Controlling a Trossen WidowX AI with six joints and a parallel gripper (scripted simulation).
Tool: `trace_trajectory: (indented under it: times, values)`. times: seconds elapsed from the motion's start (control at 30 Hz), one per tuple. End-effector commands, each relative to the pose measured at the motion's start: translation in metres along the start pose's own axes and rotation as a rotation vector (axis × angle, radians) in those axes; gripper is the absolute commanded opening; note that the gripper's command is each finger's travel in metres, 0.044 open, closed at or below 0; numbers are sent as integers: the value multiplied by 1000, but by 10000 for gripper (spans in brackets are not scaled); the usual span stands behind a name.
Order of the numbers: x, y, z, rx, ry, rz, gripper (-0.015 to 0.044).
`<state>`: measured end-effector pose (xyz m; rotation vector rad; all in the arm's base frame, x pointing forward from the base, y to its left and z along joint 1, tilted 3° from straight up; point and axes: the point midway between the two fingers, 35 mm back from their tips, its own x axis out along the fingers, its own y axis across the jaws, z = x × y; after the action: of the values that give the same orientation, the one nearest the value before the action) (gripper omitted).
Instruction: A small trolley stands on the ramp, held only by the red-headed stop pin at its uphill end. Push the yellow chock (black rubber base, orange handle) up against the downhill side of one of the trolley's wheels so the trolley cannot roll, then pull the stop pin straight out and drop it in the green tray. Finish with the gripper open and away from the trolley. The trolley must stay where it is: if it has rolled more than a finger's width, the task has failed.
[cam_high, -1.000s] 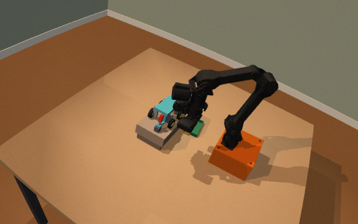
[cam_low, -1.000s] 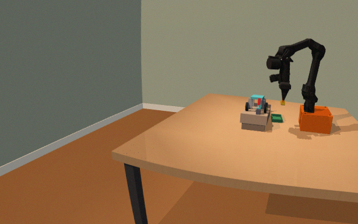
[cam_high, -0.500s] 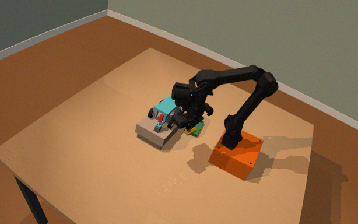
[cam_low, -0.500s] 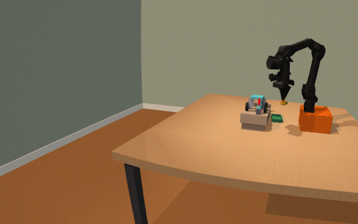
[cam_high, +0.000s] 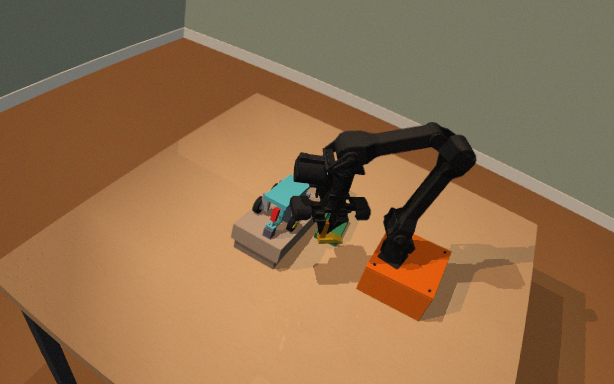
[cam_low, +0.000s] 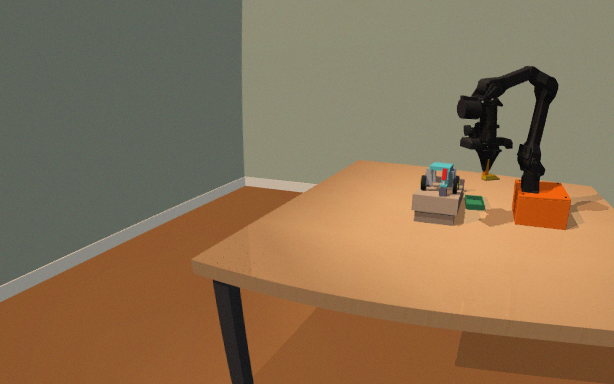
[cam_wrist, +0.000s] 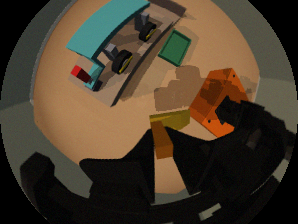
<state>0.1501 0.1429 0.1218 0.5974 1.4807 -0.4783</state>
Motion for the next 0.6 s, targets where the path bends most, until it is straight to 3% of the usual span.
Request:
trace_trajectory:
  times: [0.0, 0.57]
  values:
    - [0, 0, 0, 141, 3, 2, 0]
    - [0, 0, 0, 688, 3, 2, 0]
